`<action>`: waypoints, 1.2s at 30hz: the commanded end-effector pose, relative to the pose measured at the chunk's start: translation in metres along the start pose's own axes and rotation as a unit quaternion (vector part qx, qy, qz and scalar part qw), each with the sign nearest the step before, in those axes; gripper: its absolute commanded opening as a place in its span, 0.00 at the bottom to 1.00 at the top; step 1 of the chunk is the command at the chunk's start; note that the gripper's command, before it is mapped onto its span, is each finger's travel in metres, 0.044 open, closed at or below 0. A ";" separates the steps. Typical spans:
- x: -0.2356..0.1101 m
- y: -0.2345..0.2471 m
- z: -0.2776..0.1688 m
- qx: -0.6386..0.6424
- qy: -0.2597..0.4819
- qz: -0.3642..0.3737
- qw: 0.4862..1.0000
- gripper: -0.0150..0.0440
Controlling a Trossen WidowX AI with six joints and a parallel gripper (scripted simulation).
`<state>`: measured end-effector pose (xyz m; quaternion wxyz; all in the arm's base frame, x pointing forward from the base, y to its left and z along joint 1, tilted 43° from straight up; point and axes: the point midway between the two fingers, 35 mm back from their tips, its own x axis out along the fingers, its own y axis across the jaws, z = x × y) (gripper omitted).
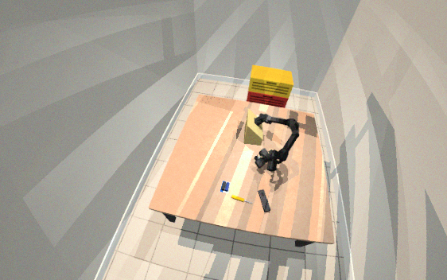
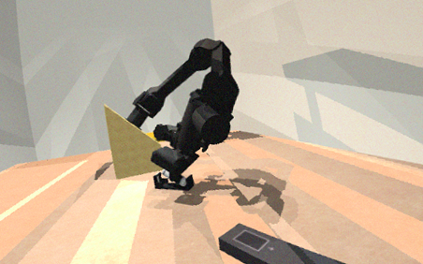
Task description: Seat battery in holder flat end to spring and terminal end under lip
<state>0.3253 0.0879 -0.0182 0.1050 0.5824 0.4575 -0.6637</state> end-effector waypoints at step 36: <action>0.010 0.005 0.000 -0.004 0.129 0.002 0.992 0.38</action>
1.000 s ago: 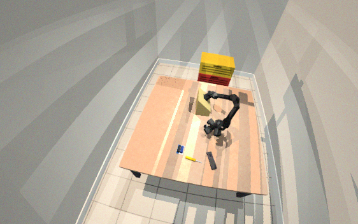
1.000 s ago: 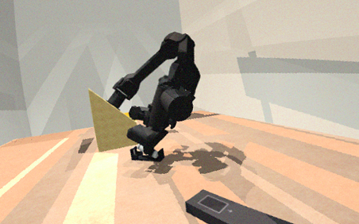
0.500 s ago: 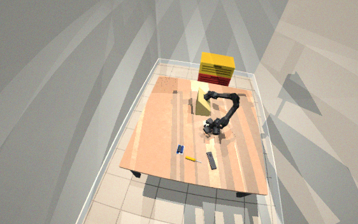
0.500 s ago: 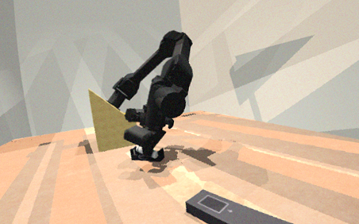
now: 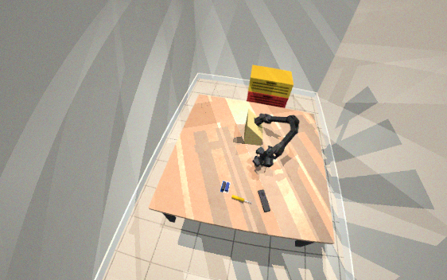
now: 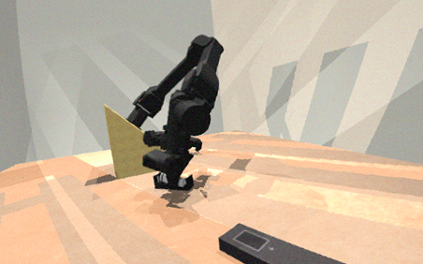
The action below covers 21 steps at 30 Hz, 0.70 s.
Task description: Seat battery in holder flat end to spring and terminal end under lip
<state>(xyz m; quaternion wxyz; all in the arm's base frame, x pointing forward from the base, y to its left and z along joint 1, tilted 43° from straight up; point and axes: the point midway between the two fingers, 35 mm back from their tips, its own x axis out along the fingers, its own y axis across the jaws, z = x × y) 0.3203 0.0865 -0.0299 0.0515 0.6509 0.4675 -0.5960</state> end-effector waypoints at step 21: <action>0.001 -0.001 -0.001 -0.009 0.081 0.003 0.997 0.38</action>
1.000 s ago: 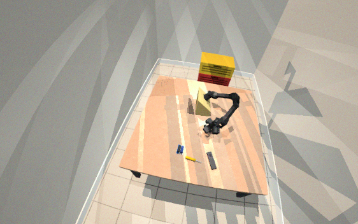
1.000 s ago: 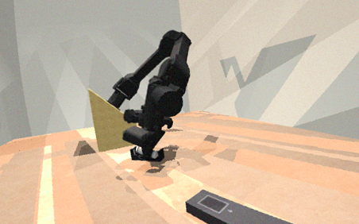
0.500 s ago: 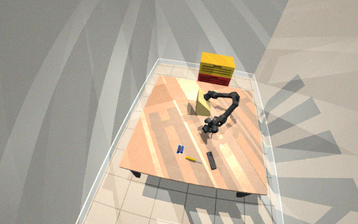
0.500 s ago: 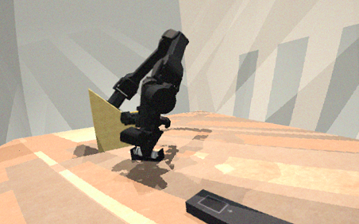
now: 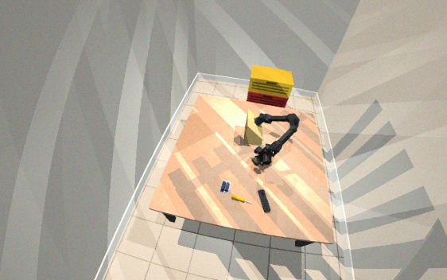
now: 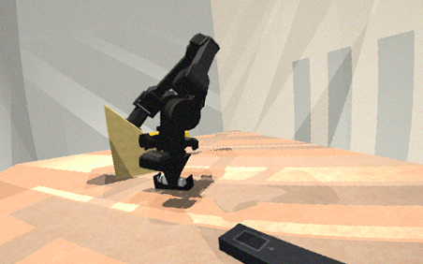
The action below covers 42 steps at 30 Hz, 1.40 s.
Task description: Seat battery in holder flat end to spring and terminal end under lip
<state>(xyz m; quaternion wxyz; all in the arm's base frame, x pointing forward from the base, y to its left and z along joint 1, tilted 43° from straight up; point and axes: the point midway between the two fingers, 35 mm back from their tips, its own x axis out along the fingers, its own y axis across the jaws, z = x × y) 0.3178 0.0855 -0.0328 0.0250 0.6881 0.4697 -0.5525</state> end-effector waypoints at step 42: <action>0.005 -0.003 0.013 -0.007 0.056 0.006 0.998 0.38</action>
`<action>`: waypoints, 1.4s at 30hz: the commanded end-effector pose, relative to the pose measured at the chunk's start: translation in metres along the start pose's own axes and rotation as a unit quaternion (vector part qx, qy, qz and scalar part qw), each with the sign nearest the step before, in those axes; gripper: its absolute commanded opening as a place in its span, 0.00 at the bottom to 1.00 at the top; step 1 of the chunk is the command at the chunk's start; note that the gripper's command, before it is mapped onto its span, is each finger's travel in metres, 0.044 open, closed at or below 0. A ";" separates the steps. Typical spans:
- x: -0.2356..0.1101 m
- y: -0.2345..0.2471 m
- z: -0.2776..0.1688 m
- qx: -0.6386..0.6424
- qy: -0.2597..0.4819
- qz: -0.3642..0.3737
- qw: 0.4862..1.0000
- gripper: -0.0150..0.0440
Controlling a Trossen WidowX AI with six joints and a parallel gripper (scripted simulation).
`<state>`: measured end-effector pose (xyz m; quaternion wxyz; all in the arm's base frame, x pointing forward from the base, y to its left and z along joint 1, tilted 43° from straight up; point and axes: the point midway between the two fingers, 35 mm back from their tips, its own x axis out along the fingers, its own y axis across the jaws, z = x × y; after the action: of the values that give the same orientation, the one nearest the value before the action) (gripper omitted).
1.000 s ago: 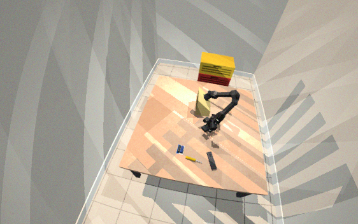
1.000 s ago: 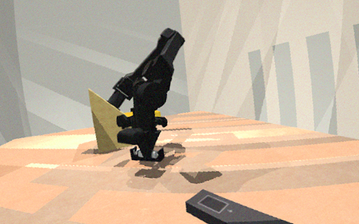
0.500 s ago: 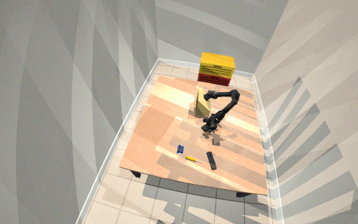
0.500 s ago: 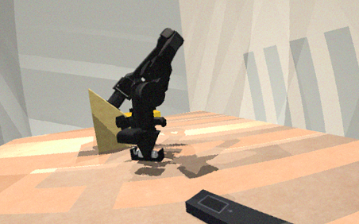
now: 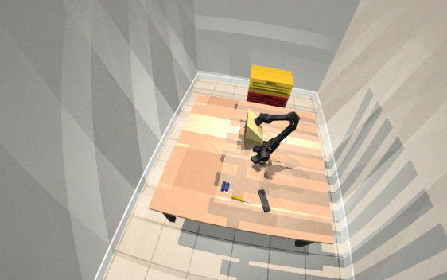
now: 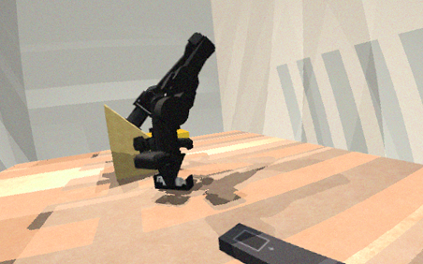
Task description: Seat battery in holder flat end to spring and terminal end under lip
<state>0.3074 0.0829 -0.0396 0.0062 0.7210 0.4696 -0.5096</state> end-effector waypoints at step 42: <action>-0.089 -0.001 0.007 0.000 -0.001 0.002 1.000 1.00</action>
<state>0.2985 0.0217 0.0210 0.0050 0.7217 0.4674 -0.5106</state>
